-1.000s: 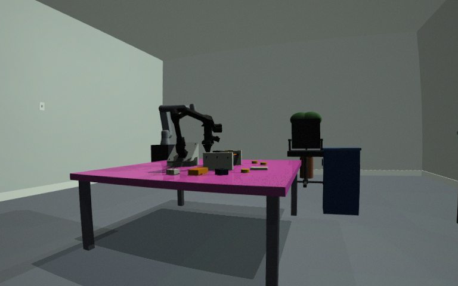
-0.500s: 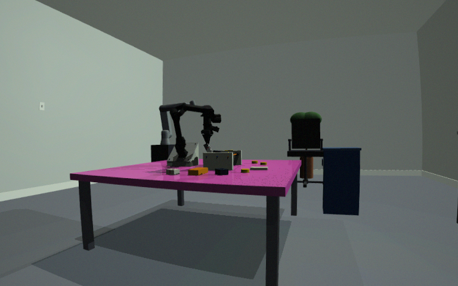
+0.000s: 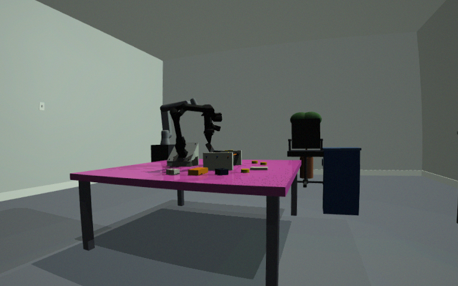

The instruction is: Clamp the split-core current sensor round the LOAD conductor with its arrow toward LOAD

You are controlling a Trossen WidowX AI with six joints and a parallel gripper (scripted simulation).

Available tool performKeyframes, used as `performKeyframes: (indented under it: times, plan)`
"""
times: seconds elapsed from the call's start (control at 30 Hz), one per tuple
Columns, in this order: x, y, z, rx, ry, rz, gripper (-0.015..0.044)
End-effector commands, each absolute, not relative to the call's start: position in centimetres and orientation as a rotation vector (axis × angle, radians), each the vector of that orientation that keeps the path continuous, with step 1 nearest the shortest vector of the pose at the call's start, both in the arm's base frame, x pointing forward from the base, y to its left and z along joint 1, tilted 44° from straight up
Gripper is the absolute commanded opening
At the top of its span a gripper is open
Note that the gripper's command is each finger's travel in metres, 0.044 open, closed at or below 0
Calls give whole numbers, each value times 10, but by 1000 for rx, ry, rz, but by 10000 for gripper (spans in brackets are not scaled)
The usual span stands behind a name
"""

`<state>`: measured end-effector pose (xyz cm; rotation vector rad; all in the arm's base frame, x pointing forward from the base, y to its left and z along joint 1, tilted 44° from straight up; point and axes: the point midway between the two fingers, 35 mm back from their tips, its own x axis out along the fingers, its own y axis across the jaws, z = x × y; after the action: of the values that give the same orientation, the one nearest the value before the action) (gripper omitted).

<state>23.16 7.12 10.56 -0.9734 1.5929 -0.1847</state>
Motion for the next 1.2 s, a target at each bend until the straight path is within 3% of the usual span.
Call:
performKeyframes:
  times: [0.0,1.17]
  plan:
    - [242,70,108,-1057,1585,-93,0]
    - [305,47,123,-1839,1467,621,0]
